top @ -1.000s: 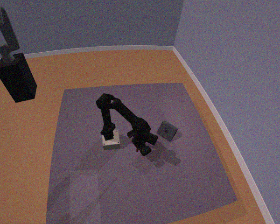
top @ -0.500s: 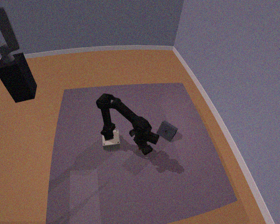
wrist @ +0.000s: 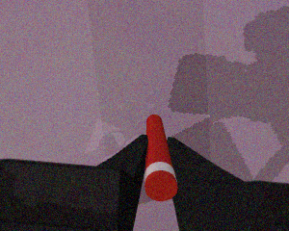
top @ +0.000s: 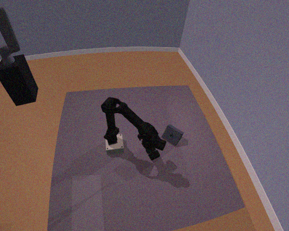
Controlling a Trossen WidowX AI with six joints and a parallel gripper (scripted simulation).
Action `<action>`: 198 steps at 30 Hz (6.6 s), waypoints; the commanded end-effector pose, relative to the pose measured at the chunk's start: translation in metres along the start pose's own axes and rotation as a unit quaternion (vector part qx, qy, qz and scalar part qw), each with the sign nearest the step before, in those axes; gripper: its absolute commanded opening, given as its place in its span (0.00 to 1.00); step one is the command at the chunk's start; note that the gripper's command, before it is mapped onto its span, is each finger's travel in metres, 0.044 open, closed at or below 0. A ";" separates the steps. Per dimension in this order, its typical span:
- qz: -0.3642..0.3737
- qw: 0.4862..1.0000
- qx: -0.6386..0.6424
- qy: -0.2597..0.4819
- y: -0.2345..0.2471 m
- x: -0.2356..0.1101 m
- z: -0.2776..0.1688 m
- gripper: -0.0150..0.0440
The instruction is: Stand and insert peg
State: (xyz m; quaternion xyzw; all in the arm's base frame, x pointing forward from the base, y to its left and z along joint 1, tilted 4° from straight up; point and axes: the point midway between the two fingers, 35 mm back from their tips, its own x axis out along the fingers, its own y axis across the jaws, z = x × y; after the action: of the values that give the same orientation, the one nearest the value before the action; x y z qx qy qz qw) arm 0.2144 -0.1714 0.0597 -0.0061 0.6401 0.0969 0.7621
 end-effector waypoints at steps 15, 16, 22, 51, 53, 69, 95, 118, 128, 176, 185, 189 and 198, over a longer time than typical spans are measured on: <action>0.038 0.994 0.052 -0.086 -0.003 0.011 0.031 0.25; 0.040 0.994 0.054 -0.090 -0.003 0.012 0.033 0.25; 0.055 0.989 0.070 -0.117 -0.004 0.014 0.043 0.25; 0.142 0.953 0.132 -0.235 -0.006 0.021 0.085 0.25; 0.148 0.949 0.135 -0.242 -0.006 0.021 0.088 0.25; 0.178 0.933 0.151 -0.274 -0.005 0.026 0.106 0.25; 0.210 0.916 0.163 -0.302 0.007 0.049 0.139 0.25; 0.222 0.910 0.159 -0.312 0.015 0.065 0.155 0.25; 0.223 0.910 0.158 -0.313 0.019 0.074 0.163 0.25; 0.223 0.909 0.157 -0.314 0.025 0.087 0.175 0.25; 0.223 0.909 0.157 -0.315 0.027 0.091 0.179 0.25; 0.223 0.909 0.157 -0.315 0.027 0.093 0.181 0.25; 0.224 0.909 0.156 -0.315 0.029 0.096 0.184 0.25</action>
State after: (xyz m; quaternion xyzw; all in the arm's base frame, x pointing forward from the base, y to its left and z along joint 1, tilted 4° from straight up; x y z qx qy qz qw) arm 0.4030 -0.1057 0.0032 0.2868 0.3583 0.1622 0.8735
